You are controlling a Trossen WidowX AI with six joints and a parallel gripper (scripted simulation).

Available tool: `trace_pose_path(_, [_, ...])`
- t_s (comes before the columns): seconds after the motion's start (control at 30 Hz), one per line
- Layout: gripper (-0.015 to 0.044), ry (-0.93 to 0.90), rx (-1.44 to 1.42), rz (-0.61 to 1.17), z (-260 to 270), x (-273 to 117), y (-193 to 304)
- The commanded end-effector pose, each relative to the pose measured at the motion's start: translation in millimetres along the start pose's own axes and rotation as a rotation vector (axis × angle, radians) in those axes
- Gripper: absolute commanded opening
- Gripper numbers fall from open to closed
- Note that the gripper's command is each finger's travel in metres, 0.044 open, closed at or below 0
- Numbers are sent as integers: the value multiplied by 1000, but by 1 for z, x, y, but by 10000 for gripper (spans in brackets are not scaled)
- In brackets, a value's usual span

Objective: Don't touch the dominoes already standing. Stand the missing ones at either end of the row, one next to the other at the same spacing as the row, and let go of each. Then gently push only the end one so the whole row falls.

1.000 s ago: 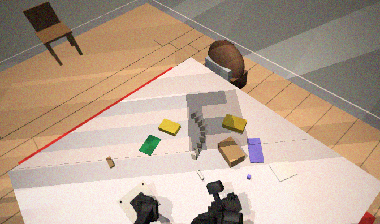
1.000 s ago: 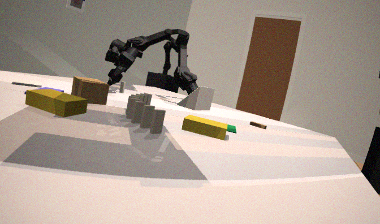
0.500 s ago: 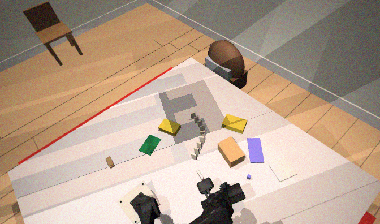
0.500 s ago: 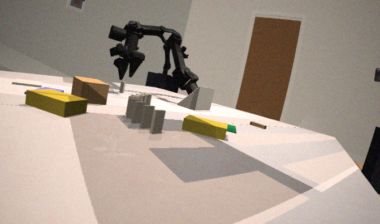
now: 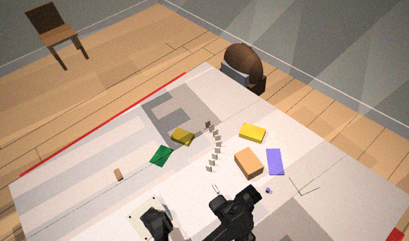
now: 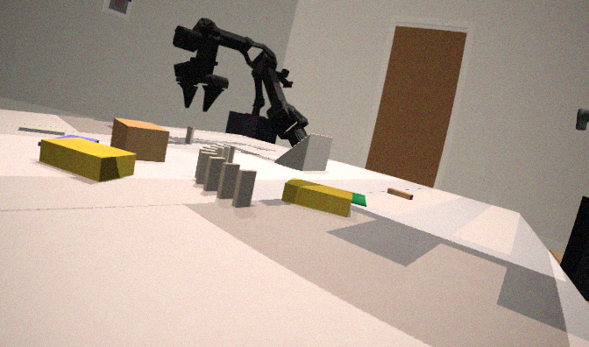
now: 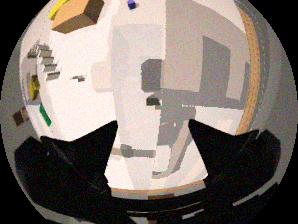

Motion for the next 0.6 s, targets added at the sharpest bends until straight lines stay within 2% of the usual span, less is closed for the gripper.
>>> trace_pose_path(0.0, [440,9,-2,0,-1,12,-2])
trace_pose_path(0.23, [440,15,-2,-2,-2,57,0])
trace_pose_path(0.57, [440,17,-2,-2,-3,66,0])
Point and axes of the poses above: the point midway between the two fingers, 35 mm back from their tips, its own x axis out along the fingers, its own z axis across the jaws, y = z × x, the point moved 8 cm from there along -x, back along the fingers, and after that the axes turned 1 degree about -x, right-handed, at the moved point
